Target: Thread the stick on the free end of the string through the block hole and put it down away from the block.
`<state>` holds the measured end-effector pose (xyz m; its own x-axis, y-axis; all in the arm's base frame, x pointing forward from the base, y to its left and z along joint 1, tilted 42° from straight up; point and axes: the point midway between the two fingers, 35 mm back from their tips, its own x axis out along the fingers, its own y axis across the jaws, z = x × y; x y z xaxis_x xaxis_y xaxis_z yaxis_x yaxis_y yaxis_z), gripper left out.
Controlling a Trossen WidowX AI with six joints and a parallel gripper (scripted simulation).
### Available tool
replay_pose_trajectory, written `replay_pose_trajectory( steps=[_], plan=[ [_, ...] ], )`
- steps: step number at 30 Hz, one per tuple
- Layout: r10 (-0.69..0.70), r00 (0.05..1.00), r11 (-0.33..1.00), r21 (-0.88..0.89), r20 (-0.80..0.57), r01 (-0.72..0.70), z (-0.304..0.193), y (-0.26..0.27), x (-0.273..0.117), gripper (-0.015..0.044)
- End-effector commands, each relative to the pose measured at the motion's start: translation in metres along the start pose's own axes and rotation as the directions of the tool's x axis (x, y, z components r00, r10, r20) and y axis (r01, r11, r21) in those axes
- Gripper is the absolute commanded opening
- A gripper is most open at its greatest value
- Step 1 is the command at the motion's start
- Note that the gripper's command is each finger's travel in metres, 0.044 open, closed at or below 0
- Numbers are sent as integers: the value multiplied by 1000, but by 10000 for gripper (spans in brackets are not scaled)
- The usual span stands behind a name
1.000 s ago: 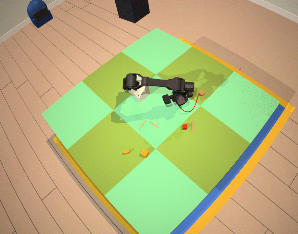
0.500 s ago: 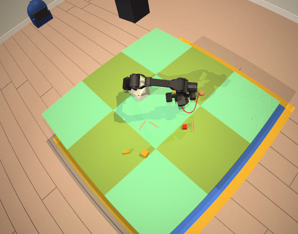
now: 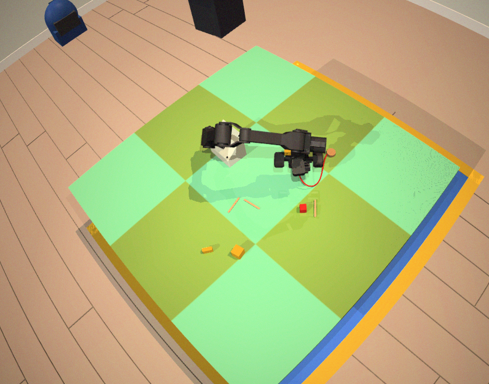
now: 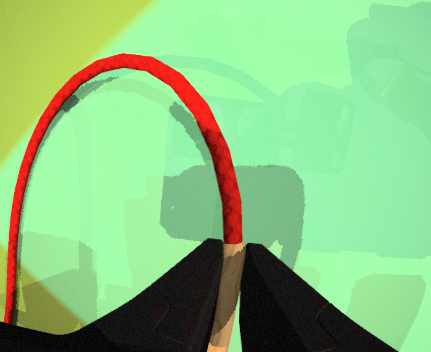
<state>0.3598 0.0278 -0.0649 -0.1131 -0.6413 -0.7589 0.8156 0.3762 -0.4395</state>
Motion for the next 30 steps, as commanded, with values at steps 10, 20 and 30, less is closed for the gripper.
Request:
replay_pose_trajectory(
  steps=[10,20,30],
  plan=[
    [0,1000,1000,0,2,0,17,1,-1,0],
    [0,1000,1000,0,3,0,30,1,-1,0],
    [0,1000,1000,0,3,0,43,1,-1,0]
  ],
)
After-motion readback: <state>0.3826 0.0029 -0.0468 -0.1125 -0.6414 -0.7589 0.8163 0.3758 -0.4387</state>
